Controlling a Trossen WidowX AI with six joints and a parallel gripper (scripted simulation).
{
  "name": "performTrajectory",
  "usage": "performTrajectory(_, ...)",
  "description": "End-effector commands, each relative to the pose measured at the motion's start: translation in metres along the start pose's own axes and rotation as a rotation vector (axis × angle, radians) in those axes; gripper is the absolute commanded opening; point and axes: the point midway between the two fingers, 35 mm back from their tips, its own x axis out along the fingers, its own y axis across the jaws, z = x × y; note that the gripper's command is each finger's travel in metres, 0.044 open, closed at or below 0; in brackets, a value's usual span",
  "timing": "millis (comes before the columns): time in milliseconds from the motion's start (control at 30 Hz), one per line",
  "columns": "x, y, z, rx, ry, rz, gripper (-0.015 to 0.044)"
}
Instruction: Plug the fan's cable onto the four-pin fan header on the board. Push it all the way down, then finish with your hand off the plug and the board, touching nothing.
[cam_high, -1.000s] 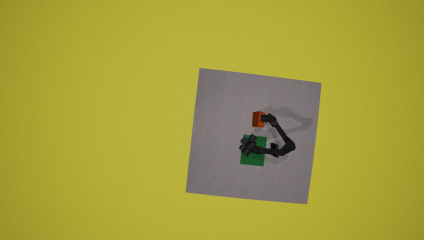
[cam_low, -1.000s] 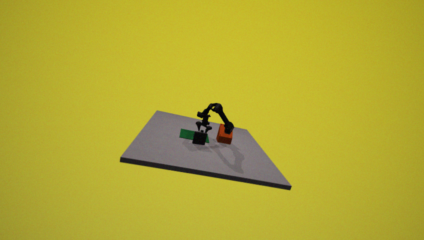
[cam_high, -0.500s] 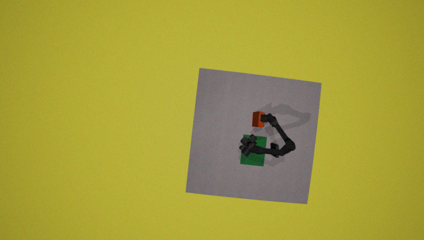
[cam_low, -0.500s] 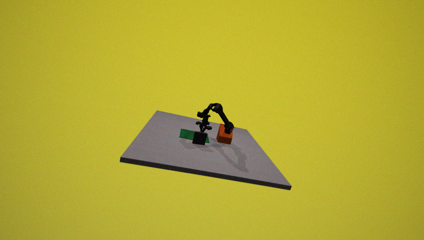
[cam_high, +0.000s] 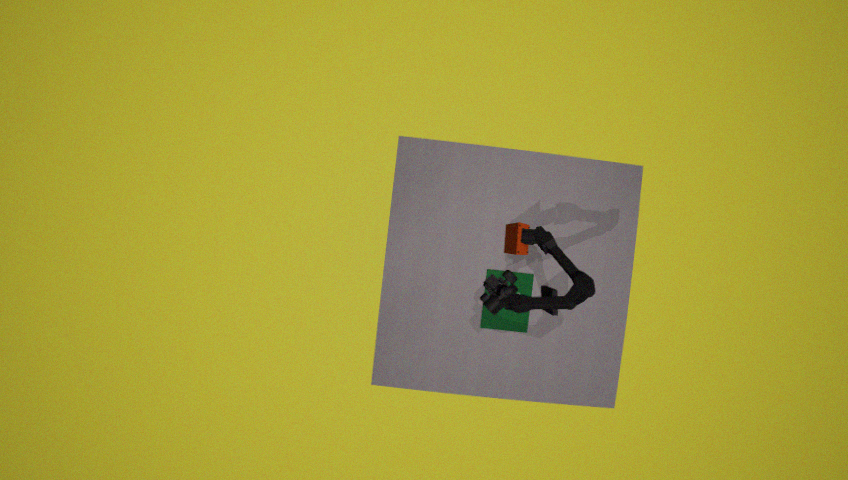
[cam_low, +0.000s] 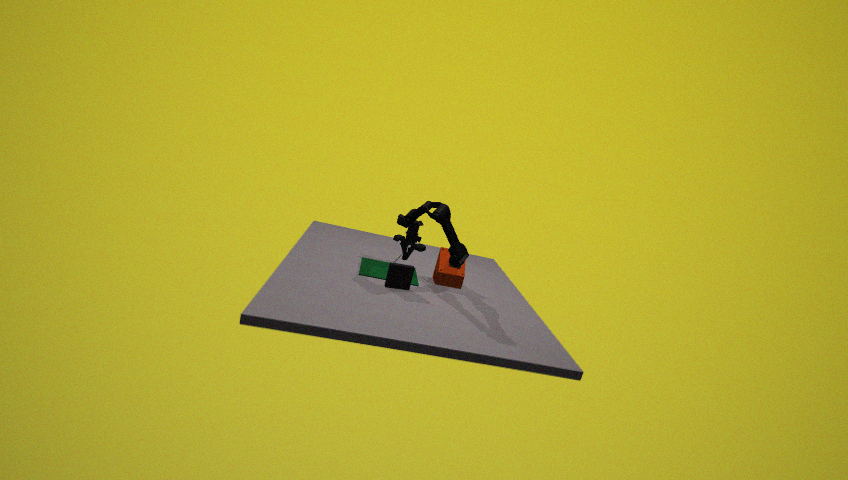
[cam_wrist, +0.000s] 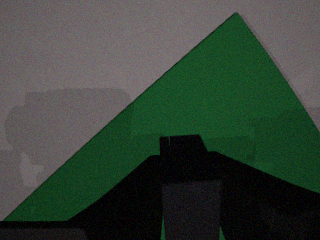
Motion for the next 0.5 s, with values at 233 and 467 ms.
performTrajectory(233,-0.004,-0.004,-0.031,-0.286,-0.013,-0.001,0.0)
performTrajectory(467,-0.004,-0.009,-0.057,-0.523,-0.015,0.001,0.0)
